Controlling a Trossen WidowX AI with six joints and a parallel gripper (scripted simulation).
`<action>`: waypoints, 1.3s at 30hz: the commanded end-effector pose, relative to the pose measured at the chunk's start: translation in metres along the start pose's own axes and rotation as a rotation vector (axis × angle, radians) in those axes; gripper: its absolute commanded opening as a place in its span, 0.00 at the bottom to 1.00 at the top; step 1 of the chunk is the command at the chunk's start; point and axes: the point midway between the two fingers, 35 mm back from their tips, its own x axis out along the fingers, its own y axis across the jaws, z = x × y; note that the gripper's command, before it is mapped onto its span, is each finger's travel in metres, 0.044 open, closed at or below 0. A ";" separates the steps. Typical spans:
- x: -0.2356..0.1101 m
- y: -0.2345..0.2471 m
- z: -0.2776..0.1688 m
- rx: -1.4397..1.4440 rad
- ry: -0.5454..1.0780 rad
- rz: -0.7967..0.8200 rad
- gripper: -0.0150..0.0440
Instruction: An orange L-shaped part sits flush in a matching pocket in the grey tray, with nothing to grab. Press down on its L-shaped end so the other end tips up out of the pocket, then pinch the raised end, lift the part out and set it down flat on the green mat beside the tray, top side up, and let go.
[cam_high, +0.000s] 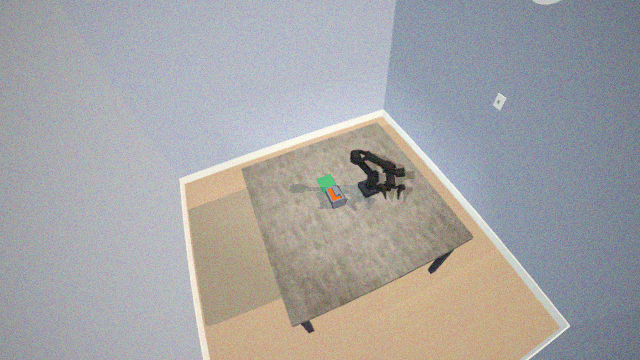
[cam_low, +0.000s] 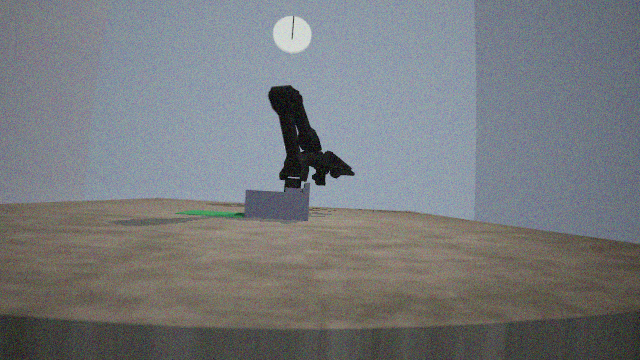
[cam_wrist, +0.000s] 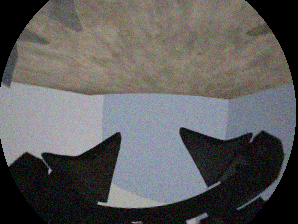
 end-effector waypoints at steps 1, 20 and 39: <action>0.001 0.001 0.001 0.004 -0.008 0.004 0.89; 0.064 0.096 0.003 0.943 -0.283 0.779 0.56; 0.060 0.238 0.018 2.101 0.085 1.734 0.56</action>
